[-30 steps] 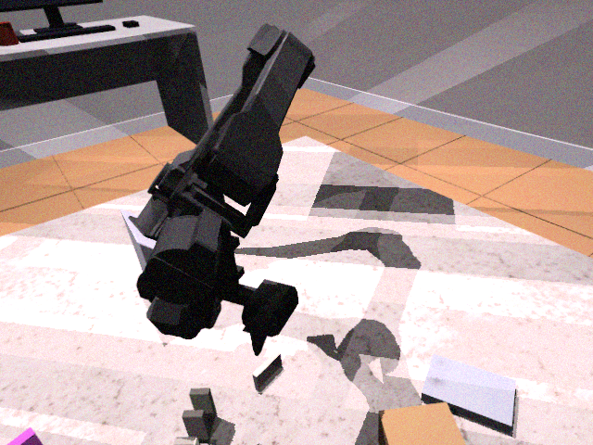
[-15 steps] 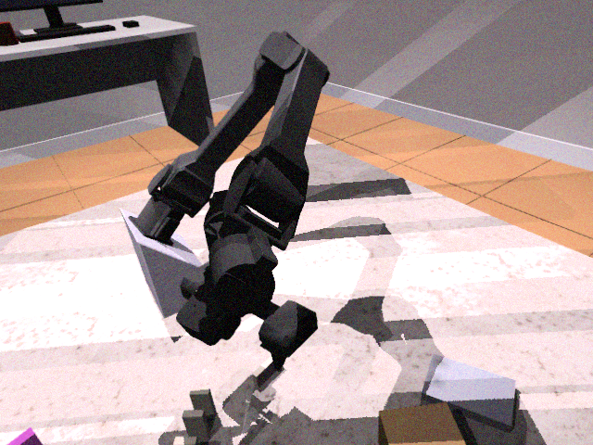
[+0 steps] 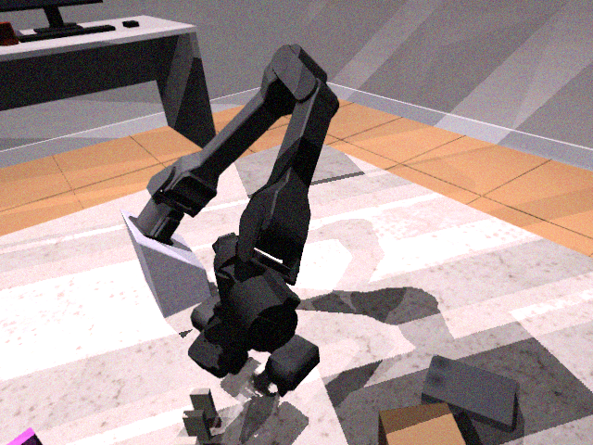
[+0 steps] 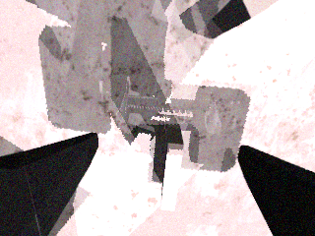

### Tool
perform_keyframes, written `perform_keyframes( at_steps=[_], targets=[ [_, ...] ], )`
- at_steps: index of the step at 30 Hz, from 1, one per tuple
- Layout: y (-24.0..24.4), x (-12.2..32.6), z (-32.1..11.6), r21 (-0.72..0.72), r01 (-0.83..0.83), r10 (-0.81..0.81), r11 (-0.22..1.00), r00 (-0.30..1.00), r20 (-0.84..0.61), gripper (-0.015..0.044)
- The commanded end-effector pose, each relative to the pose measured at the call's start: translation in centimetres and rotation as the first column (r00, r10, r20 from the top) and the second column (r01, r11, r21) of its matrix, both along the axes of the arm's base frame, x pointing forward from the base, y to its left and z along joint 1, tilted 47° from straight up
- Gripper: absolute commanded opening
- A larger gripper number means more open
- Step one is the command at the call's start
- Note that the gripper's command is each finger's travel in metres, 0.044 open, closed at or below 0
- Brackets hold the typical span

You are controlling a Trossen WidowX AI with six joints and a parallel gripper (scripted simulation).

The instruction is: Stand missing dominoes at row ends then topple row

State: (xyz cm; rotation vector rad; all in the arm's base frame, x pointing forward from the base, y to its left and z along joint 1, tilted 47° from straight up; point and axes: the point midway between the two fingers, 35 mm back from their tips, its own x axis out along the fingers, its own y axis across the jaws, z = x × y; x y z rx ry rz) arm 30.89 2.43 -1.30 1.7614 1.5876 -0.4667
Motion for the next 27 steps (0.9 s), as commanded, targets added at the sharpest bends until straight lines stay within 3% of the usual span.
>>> perform_keyframes(
  at_steps=[1,11,27],
  targets=[
    [0.62,-0.24,-0.61,0.007,0.000,0.000,1.000,1.000,-0.014,0.0440],
    [1.00,-0.16,-0.95,0.008,0.000,0.000,1.000,1.000,-0.014,0.0440],
    [1.00,-0.16,-0.95,0.008,0.000,0.000,1.000,1.000,-0.014,0.0026]
  ],
)
